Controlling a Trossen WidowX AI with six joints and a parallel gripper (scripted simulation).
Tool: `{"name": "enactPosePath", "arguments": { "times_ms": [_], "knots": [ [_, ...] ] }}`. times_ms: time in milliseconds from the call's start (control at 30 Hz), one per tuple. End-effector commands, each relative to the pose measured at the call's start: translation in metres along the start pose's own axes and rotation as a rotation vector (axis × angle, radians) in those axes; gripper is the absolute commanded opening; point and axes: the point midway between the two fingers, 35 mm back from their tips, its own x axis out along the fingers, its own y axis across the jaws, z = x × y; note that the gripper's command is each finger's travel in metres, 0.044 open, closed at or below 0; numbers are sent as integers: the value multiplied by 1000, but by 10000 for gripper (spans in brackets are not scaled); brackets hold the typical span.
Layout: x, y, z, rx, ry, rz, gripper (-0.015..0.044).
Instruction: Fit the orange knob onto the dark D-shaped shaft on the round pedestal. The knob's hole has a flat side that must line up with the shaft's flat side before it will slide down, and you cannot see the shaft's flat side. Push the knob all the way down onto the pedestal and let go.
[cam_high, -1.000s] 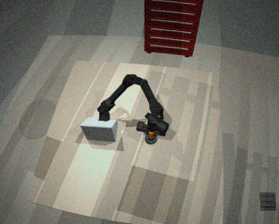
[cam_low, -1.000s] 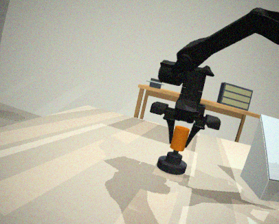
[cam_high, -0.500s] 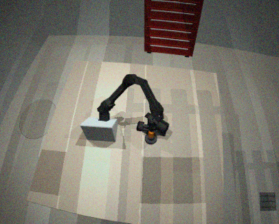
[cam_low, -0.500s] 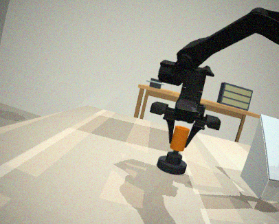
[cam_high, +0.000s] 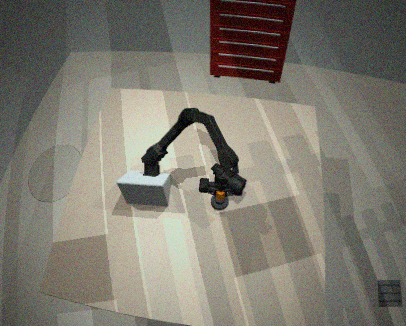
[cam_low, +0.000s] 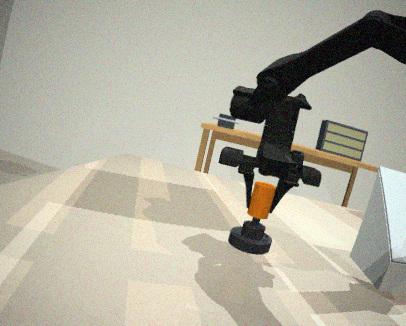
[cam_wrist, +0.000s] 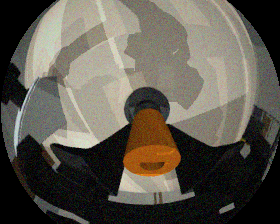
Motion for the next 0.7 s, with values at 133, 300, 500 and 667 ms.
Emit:
{"name": "enactPosePath", "arguments": {
  "times_ms": [133, 300, 500, 667],
  "knots": [
    [1, 1, -3, -80, 0, -3, 0],
    [3, 1, -2, -80, 0, -3, 0],
    [3, 1, 0, -80, 0, -3, 0],
    [3, 0, 1, -80, 0, -3, 0]
  ]
}}
